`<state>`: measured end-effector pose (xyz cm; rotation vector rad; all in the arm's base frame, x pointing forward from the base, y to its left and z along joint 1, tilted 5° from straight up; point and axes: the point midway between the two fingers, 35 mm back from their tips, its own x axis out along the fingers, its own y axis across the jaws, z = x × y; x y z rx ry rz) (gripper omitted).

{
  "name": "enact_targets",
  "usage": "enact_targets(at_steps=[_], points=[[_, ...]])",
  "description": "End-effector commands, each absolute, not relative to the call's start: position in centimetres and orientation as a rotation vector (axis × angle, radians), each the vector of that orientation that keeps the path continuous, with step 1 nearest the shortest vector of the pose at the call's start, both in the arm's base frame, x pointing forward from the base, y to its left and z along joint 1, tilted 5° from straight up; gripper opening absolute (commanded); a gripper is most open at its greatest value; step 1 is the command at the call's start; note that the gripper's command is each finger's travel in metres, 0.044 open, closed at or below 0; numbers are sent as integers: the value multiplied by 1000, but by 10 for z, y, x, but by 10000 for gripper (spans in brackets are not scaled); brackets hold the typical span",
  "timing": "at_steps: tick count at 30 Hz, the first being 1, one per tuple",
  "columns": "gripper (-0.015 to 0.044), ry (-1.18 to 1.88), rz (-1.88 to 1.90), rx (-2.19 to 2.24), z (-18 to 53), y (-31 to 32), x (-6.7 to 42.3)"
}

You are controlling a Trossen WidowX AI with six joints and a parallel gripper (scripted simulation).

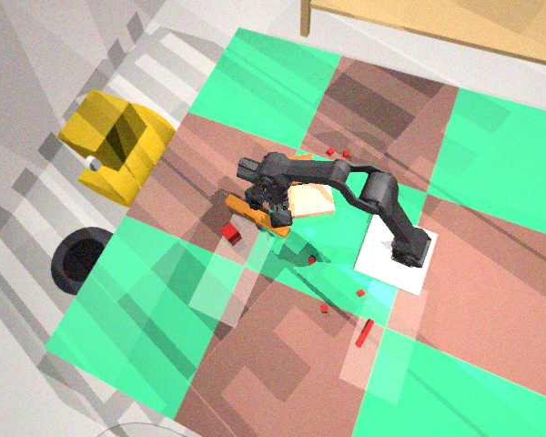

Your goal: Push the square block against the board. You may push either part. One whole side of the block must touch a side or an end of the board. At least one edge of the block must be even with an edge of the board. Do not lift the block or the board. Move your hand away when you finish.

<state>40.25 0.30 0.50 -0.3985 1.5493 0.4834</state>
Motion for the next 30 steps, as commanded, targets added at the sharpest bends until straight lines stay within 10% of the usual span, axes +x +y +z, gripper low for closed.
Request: enact_targets(at_steps=[1, 30], points=[[0, 1540, 478, -395, 8, 1, 401], [0, 1539, 478, -395, 8, 3, 405]])
